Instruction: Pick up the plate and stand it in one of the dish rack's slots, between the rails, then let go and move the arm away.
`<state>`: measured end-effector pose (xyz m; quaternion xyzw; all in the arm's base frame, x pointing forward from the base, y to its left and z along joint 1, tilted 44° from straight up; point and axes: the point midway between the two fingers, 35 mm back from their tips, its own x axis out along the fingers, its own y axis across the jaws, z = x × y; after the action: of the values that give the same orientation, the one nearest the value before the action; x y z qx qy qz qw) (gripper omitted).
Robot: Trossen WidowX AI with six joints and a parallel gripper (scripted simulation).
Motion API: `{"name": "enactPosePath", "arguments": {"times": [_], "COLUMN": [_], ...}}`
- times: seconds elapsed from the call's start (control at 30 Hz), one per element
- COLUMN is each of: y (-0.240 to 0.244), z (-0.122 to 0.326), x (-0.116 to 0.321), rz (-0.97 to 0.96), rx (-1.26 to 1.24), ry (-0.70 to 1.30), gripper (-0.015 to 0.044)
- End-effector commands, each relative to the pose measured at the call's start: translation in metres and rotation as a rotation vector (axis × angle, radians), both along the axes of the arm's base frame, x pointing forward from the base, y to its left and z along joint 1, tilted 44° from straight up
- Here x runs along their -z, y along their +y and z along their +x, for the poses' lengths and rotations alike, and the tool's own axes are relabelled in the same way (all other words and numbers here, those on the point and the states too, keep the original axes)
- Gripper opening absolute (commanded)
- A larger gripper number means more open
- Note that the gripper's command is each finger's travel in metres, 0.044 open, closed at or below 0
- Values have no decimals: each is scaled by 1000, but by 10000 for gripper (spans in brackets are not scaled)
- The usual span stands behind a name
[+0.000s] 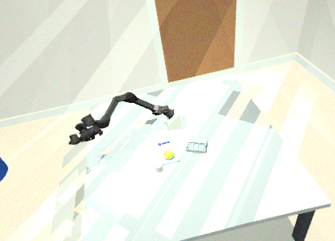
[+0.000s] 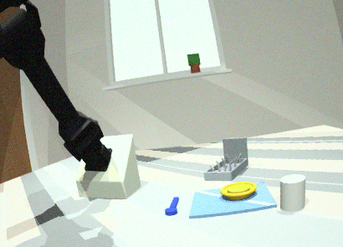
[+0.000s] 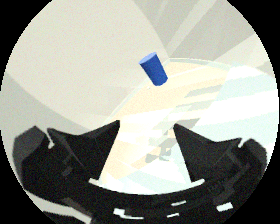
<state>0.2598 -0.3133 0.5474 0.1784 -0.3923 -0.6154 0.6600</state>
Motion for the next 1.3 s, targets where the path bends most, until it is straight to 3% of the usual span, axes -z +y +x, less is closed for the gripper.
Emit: {"name": "enactPosePath", "arguments": {"times": [0.0,0.67,1.27], "y": [3,55,139], "z": [26,138,175], "x": [22,160,296], "rz": [40,261,394], "rx": [-45,-299,-511], "ry": [93,664,1235], "gripper": [400,400,400]}}
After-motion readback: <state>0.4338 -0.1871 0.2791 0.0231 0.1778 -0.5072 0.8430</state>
